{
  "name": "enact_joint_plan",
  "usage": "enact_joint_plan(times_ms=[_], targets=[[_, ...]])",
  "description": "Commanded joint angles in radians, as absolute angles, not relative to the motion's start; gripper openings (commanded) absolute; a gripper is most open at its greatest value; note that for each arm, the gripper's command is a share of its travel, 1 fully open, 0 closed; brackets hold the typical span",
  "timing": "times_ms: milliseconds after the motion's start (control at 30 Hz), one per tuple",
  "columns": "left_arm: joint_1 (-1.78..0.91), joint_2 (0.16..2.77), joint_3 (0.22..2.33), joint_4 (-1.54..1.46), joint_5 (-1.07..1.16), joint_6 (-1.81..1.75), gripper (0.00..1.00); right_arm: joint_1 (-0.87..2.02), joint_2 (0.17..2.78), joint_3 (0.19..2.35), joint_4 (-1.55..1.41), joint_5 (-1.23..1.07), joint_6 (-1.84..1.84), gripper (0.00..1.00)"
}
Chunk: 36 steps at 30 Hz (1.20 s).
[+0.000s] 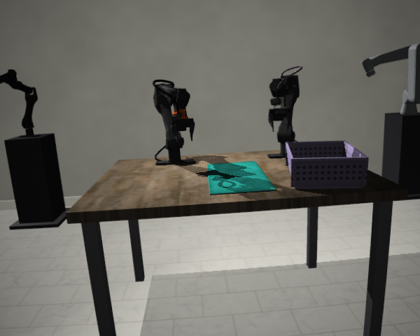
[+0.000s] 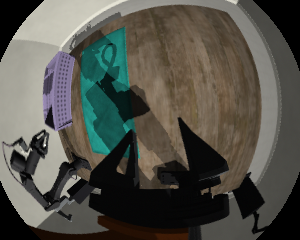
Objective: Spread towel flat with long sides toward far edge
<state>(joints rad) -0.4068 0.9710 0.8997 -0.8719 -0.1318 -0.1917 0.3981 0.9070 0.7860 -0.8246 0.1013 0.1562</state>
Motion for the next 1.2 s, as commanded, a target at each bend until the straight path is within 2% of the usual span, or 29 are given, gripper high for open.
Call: enact_joint_plan(times_ms=[0, 100, 300, 367, 667, 800, 1167], targets=[[-0.332, 0.923, 0.889, -0.939, -0.167, -0.236, 0.64, 0.314, 0.854, 0.809, -0.893, 0.136, 0.188, 0.64], [-0.244, 0.900, 0.884, -0.964, -0.173, -0.246, 0.64, 0.213, 0.833, 0.817, -0.921, 0.127, 0.173, 0.64], [0.020, 0.861, 0.902, -0.966, -0.030, -0.027, 0.64, -0.015, 0.846, 0.843, -0.953, 0.106, 0.151, 0.64], [0.020, 0.861, 0.902, -0.966, -0.030, -0.027, 0.64, -0.015, 0.846, 0.843, -0.953, 0.106, 0.151, 0.64], [0.046, 0.876, 0.906, -0.972, 0.003, 0.000, 0.64, -0.341, 0.928, 0.907, -0.918, 0.092, 0.128, 0.64], [0.040, 0.884, 0.893, -0.959, -0.005, -0.006, 0.64, -0.504, 0.972, 0.937, -0.893, 0.013, -0.001, 0.64], [0.040, 0.884, 0.893, -0.959, -0.004, -0.006, 0.64, -0.516, 0.955, 0.943, -0.893, -0.010, -0.012, 0.64]])
